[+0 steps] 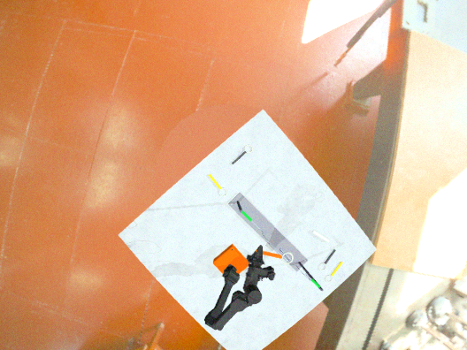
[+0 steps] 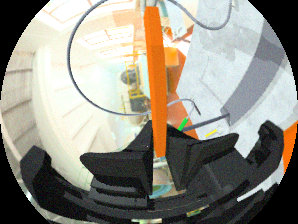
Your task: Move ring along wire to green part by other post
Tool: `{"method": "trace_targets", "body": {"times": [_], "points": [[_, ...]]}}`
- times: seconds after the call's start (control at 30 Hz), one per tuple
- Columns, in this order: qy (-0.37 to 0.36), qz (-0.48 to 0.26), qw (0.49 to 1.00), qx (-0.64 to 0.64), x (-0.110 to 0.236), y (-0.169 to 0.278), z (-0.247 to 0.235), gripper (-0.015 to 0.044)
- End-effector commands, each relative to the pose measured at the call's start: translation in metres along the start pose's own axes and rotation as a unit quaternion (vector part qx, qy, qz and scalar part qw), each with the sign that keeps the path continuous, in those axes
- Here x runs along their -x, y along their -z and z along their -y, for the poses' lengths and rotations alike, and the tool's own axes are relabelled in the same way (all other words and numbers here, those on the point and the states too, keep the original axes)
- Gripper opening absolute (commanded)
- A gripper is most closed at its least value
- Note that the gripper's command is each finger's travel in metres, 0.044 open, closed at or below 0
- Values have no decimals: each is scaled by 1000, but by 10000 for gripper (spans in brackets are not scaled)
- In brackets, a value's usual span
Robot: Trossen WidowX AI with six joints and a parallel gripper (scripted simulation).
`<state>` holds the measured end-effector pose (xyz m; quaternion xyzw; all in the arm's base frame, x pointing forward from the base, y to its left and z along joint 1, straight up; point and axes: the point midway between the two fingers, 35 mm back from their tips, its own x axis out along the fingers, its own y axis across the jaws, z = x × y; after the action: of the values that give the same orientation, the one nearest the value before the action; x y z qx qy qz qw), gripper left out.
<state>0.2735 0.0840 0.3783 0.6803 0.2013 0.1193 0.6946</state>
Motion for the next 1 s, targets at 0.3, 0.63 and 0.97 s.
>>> {"method": "trace_targets", "body": {"times": [0.3, 0.63, 0.97], "points": [[5, 6, 1000, 24, 1, 0, -4, -150], [13, 8, 999, 39, 1, 0, -3, -150], [21, 10, 998, 54, 1, -1, -2, -150]]}}
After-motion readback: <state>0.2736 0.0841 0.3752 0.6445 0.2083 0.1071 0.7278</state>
